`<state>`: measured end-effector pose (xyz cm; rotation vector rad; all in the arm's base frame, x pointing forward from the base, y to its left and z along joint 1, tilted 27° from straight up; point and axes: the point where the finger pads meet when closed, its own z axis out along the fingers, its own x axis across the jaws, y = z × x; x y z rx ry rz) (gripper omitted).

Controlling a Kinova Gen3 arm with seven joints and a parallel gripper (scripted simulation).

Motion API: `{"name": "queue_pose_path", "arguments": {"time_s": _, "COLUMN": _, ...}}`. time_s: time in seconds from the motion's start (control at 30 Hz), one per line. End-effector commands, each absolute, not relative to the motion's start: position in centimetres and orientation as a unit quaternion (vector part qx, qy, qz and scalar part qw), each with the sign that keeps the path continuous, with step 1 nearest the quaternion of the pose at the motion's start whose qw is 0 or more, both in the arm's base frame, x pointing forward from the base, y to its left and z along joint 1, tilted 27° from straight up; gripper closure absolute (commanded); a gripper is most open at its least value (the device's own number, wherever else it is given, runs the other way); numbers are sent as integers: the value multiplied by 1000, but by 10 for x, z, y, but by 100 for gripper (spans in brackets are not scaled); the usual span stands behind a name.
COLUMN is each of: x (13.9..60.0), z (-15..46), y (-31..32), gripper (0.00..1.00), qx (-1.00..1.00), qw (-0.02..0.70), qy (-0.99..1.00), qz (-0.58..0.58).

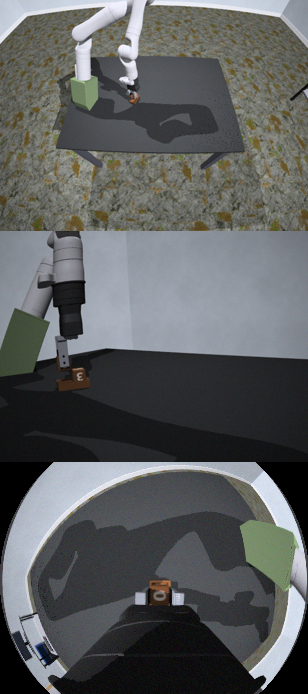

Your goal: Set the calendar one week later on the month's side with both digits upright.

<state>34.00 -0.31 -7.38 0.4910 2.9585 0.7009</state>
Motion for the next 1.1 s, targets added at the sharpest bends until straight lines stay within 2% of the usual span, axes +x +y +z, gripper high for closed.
{"name": "queue_pose_path", "arguments": {"time_s": 0.0, "x": 340, "z": -75, "y": -3, "gripper": 43, "qx": 160, "qw": 31, "qy": 960, "qz": 227}}
{"name": "queue_pose_path", "arguments": {"time_s": 1.07, "x": 343, "z": -93, "y": 6, "gripper": 43, "qx": 160, "qw": 31, "qy": 960, "qz": 227}}
